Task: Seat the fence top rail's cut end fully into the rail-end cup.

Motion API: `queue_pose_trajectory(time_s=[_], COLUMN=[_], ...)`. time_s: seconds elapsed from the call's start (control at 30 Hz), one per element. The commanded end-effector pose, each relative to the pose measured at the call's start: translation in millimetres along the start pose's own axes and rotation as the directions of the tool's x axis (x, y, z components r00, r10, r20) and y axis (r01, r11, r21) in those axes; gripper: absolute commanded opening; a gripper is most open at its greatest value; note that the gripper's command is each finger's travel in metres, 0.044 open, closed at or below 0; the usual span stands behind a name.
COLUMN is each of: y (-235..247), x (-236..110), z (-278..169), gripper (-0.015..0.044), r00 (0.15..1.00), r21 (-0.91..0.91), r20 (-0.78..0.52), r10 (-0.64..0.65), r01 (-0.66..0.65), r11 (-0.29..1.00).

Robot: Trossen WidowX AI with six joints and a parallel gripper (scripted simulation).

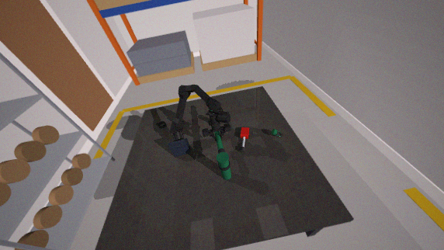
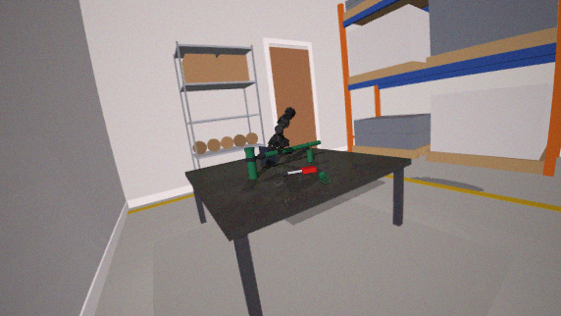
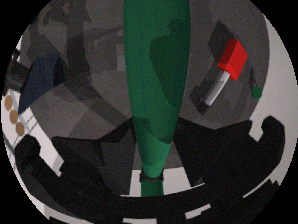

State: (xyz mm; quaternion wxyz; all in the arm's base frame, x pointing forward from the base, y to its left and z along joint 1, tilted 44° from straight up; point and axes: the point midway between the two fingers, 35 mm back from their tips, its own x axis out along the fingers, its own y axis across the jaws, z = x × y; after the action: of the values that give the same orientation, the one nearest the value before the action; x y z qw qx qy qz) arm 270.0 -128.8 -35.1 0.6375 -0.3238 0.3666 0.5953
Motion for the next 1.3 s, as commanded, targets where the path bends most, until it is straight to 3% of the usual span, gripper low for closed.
queue_pose_trajectory(time_s=[0.0, 0.77, 1.1, 1.27], y=[4.8, 3.9, 3.8, 3.0], x=[0.0, 4.7, 3.8, -12.5], z=[-9.2, -11.2, -10.7, -1.0], gripper=[0.0, 0.0, 0.0263, 0.0394], r00=[1.0, 1.0, 1.0, 1.0], r21=[0.0, 0.003, 0.003, 0.003], r20=[-0.019, 0.002, 0.002, 0.002], r10=[0.004, 0.007, 0.007, 0.007], r01=[-0.004, -0.007, -0.007, -0.007], r11=[1.0, 1.0, 1.0, 1.0])
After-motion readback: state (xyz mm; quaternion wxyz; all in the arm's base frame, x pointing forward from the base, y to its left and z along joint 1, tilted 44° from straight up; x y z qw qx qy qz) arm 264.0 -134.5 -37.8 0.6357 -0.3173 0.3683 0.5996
